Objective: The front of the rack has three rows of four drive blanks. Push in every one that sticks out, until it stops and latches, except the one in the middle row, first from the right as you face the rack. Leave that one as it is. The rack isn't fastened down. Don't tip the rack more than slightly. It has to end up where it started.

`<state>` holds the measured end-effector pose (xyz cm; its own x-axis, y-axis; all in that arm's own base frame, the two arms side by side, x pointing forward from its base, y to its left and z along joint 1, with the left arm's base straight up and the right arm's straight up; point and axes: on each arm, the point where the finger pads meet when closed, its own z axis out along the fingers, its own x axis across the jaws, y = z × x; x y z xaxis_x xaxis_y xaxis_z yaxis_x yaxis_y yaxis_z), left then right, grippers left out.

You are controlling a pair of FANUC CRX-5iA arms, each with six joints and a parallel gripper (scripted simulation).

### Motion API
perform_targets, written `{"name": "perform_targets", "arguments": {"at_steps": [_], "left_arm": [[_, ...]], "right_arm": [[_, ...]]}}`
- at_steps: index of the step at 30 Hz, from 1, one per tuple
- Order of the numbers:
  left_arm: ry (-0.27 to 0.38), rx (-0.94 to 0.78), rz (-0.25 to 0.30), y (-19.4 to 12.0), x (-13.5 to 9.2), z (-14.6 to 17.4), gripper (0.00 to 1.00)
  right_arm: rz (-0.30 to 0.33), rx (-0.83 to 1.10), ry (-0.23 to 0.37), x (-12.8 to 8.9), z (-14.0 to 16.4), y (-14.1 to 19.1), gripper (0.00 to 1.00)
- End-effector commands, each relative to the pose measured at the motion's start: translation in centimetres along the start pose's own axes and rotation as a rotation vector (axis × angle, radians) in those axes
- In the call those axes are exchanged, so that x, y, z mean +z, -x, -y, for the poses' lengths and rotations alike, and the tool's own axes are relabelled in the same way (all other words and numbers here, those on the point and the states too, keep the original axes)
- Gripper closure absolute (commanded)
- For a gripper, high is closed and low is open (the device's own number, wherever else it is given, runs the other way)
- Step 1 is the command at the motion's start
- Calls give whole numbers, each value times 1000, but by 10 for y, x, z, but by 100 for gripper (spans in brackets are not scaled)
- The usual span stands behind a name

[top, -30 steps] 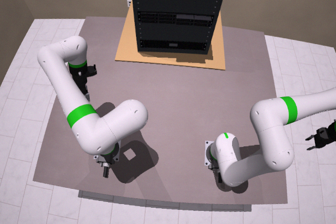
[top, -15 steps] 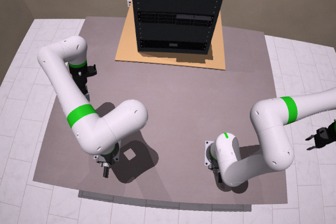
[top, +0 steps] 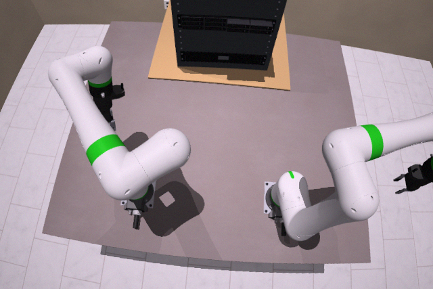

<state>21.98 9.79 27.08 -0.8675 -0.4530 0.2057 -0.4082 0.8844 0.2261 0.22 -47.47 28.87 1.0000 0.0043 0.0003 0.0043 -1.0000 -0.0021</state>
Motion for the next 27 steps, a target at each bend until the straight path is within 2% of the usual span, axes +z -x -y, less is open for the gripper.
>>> {"name": "perform_targets", "arguments": {"at_steps": [1, 17, 27], "left_arm": [[0, 1, 1, 0, 0, 0, 0], [29, 45, 8, 5, 0, -1, 0], [82, 129, 21, 13, 1, -2, 0]], "right_arm": [[0, 0, 2, -1, 0, 0, 0], [0, 0, 2, -1, 0, 0, 0], [0, 0, 2, -1, 0, 0, 0]]}}
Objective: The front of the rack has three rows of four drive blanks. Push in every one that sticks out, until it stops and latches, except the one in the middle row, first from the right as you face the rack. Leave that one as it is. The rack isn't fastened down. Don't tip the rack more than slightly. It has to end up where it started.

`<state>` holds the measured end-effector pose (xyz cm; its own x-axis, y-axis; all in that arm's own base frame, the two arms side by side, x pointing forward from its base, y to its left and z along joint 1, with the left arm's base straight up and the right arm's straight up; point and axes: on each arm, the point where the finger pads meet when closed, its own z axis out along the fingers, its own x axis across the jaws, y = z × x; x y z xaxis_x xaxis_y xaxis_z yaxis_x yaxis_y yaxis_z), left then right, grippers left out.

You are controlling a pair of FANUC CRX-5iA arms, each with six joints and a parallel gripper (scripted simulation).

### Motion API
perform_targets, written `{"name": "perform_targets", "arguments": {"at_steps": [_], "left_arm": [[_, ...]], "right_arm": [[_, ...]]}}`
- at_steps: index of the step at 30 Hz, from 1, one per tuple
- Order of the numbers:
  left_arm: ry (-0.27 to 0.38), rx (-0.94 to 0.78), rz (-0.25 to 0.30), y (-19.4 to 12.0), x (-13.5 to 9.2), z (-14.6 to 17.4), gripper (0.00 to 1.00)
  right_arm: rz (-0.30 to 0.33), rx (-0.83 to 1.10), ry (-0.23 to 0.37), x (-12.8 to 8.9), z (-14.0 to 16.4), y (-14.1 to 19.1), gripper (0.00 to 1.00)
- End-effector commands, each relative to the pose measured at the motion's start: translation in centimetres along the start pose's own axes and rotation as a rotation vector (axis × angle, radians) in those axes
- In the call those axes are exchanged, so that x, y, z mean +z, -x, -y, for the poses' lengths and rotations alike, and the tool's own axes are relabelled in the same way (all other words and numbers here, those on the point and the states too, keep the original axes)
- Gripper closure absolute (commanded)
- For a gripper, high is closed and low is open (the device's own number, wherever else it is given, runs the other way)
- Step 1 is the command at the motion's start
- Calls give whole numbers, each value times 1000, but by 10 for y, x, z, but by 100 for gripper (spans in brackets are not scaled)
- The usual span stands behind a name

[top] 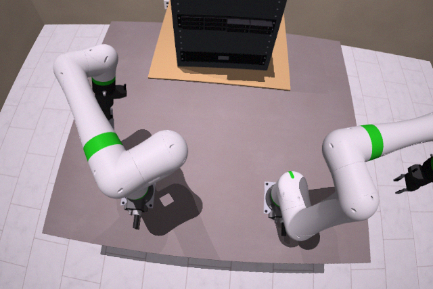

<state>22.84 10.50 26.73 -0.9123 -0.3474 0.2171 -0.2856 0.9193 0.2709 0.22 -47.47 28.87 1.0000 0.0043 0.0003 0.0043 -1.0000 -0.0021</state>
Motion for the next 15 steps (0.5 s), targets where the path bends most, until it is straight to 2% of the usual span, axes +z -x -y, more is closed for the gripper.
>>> {"name": "perform_targets", "arguments": {"at_steps": [1, 7, 15], "left_arm": [[17, 26, 5, 3, 0, -1, 0], [50, 76, 13, 8, 0, -2, 0], [133, 203, 35, 24, -1, -3, 0]], "right_arm": [[0, 0, 2, -1, 0, 0, 0], [0, 0, 2, -1, 0, 0, 0], [0, 0, 2, -1, 0, 0, 0]]}}
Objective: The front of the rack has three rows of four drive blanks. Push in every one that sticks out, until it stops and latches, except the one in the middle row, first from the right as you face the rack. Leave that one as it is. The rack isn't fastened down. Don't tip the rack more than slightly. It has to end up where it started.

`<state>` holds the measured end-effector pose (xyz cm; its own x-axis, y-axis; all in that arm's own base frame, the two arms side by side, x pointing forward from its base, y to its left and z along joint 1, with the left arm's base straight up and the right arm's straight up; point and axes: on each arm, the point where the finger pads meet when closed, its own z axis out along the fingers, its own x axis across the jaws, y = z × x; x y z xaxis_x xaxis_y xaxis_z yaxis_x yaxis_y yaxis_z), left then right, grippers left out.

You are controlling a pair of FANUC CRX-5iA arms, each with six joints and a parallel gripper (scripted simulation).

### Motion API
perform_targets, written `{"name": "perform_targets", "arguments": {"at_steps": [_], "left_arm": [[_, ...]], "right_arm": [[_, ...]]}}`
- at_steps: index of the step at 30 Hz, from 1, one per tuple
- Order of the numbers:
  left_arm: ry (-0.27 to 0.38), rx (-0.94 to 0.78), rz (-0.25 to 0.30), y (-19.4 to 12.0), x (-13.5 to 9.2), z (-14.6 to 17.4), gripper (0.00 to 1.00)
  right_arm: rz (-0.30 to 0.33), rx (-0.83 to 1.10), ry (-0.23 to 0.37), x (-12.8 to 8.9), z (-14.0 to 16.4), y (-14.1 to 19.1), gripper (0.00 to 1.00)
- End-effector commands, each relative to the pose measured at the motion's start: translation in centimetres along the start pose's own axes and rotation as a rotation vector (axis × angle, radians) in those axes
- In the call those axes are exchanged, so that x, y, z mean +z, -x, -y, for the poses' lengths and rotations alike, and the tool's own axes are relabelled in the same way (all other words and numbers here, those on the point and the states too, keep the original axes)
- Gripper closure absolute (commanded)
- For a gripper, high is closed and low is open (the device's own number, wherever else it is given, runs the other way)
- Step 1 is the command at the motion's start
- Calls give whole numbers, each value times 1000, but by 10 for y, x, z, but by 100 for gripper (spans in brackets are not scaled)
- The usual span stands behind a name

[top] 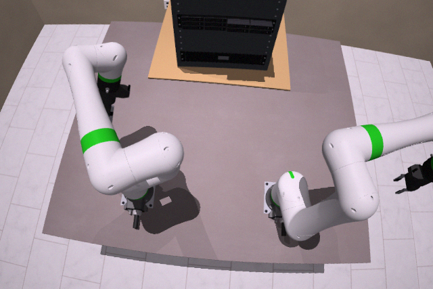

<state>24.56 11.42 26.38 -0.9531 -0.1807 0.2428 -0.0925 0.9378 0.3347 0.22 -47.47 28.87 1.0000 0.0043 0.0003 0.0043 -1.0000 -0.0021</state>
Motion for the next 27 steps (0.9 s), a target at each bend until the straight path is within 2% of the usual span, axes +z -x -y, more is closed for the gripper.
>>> {"name": "perform_targets", "arguments": {"at_steps": [1, 7, 9, 24, 26, 27], "left_arm": [[34, 50, 9, 6, -1, -2, 0], [114, 169, 30, 23, -3, -4, 0], [114, 169, 30, 23, -3, -4, 0], [376, 533, 97, 82, -25, 3, 0], [376, 533, 97, 82, -25, 3, 0], [397, 560, 102, 87, -28, 4, 0]], "right_arm": [[0, 0, 2, -1, 0, 0, 0], [0, 0, 2, -1, 0, 0, 0], [0, 0, 2, -1, 0, 0, 0], [0, 0, 2, -1, 0, 0, 0], [0, 0, 2, -1, 0, 0, 0], [0, 0, 2, -1, 0, 0, 0]]}}
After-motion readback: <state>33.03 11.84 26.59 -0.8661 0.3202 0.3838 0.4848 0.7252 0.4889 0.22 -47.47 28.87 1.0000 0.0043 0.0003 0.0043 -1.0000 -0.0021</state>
